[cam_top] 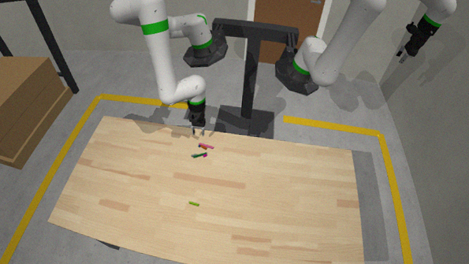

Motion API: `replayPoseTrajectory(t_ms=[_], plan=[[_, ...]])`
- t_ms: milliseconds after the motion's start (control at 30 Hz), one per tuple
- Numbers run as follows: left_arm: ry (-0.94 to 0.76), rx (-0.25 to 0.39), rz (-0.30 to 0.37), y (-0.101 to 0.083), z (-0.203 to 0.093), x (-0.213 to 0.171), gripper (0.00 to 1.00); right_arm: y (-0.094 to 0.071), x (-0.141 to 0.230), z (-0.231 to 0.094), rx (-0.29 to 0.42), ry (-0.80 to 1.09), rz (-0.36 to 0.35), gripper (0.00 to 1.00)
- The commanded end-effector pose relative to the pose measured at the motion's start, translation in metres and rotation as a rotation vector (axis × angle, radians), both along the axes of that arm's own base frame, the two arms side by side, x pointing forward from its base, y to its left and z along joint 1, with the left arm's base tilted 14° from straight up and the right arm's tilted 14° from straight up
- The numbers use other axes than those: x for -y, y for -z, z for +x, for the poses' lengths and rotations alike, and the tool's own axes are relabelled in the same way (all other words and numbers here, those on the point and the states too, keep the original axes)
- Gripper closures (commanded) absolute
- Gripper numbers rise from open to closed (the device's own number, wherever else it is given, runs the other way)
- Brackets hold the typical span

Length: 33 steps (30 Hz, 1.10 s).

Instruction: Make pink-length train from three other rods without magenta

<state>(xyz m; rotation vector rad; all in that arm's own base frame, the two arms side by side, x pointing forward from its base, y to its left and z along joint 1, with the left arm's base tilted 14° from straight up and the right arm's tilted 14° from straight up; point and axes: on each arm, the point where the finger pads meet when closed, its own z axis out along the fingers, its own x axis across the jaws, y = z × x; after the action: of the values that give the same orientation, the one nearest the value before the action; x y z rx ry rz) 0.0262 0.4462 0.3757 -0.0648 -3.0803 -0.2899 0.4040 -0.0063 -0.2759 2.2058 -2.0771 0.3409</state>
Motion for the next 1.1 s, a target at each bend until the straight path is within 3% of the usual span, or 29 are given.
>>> replayPoseTrajectory(t_ms=[0,700,1067], plan=[[0.000,0.000,0.002,-0.001,0.000,0.000,0.00,0.000,0.000,0.000,0.001,0.000,0.000,0.00],[0.000,0.000,0.002,-0.001,0.000,0.000,0.00,0.000,-0.001,0.001,-0.002,-0.012,-0.001,0.00],[0.000,0.000,0.002,-0.001,0.000,0.000,0.00,0.003,-0.021,0.022,-0.086,-0.387,-0.041,0.00]])
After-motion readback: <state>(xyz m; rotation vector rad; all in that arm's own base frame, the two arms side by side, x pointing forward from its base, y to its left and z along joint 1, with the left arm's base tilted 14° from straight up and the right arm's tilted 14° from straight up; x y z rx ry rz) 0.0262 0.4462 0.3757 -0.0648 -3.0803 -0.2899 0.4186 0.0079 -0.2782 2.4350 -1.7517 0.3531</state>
